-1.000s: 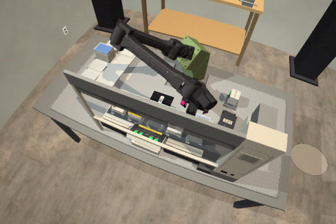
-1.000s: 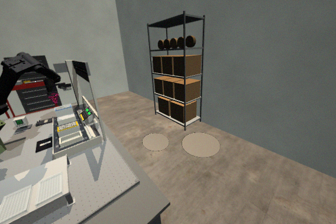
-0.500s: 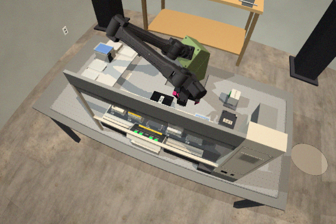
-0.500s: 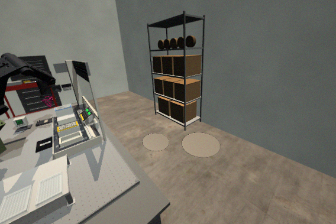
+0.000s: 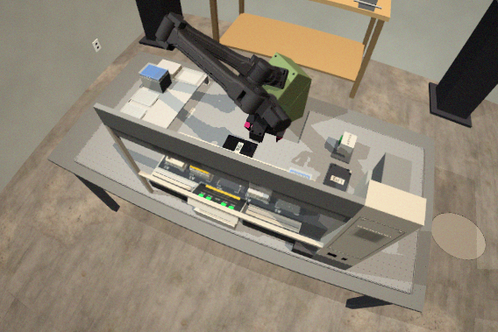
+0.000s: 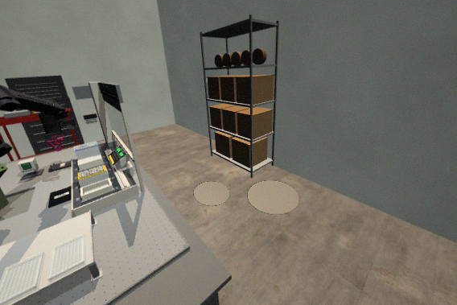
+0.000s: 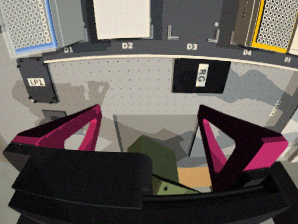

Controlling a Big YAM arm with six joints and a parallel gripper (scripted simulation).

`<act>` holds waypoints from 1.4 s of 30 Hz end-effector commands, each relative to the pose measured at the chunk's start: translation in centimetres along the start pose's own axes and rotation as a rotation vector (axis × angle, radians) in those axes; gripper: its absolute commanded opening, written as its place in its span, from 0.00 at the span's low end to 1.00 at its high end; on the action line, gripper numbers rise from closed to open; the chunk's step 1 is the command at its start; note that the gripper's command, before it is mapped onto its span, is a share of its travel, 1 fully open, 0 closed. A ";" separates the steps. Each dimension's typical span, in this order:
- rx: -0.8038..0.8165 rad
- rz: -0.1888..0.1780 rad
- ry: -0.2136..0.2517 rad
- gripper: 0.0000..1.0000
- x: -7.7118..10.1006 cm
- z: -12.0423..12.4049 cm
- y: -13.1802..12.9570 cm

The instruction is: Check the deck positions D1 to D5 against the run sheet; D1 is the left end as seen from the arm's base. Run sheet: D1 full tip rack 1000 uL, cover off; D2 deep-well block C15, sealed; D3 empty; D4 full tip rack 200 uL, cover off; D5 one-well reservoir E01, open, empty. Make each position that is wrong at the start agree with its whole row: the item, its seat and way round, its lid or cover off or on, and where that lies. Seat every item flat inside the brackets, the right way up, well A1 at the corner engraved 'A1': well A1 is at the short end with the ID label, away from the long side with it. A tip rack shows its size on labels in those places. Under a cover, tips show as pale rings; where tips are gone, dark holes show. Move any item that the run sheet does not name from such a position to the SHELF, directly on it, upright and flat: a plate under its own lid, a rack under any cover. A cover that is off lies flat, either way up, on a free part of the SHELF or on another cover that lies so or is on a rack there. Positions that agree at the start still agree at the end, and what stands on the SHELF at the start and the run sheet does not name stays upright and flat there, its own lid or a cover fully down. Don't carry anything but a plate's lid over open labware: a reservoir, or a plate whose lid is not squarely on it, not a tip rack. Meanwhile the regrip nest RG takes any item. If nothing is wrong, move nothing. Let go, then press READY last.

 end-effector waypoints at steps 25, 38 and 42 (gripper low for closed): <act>-0.013 0.000 -0.002 1.00 -0.5 3.8 -8.9; 0.020 -0.021 -0.024 1.00 -0.8 2.6 -6.2; 0.021 -0.023 -0.022 1.00 -0.8 3.0 -4.0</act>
Point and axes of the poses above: the point where the finger pads meet when closed, its own x axis back along the fingers, its own y axis across the jaws, z = x × y, the point moved 6 cm from there along x, back along the fingers, and after that the axes turned 8 degrees about -x, right-handed, at the moved point
